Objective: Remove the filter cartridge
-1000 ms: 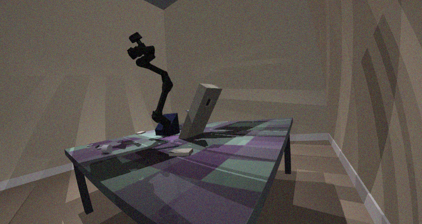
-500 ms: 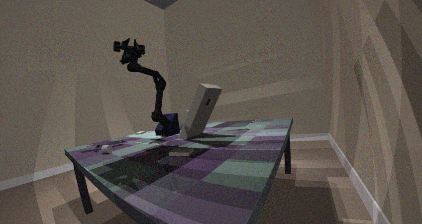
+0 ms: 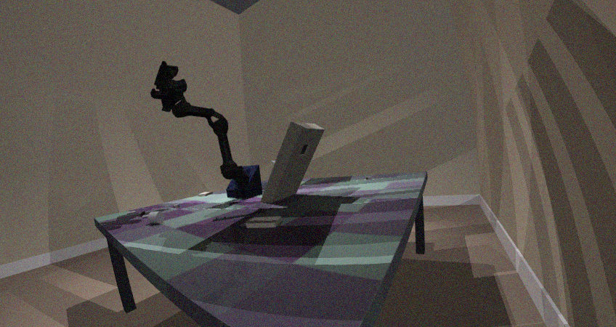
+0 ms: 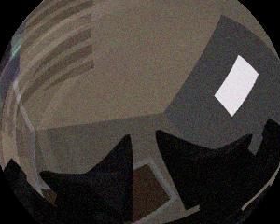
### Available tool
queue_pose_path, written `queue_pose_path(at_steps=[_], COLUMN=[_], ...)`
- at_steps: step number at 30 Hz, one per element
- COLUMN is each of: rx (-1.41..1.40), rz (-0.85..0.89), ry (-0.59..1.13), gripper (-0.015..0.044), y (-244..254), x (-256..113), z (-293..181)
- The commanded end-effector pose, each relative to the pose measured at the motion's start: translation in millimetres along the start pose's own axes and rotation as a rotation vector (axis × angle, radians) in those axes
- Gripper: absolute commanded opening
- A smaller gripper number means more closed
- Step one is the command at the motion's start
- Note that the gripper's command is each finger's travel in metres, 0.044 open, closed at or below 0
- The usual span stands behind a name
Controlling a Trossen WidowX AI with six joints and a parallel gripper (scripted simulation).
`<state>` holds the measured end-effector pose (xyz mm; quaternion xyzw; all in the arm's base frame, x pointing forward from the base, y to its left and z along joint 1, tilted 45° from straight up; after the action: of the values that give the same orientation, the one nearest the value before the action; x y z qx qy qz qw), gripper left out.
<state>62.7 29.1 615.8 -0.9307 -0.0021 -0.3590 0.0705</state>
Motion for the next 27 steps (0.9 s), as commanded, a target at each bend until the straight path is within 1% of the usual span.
queue_pose_path(at_steps=[1, 9, 17, 20, 24, 27], rx=[0.71, 1.338, 1.915, 2.116, 2.324, 2.492], rz=[0.05, 0.117, 0.235, 0.294, 0.399, 0.486], ry=[0.108, 0.183, 0.27, 0.312, 0.273, 0.326], gripper=[0.0115, 0.0115, 0.0115, 0.0115, 0.0115, 0.0115], y=[67.8, 118.5, 154.5, 163.2, 158.3, 159.1], x=[3.6, 15.0, 29.2, 34.2, 43.2, 46.7], z=[3.6, 33.5, 84.7, 108.1, 147.2, 172.1])
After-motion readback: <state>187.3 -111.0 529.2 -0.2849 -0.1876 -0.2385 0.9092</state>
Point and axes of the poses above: the point midway between the two fingers, 35 mm back from their tips, its own x axis out along the fingers, its own y axis across the jaws, z = x × y, the point moved 6 cm from there along -x, back along the fingers, and after that the axes turned 10 degrees about -x, right-handed, at the moved point
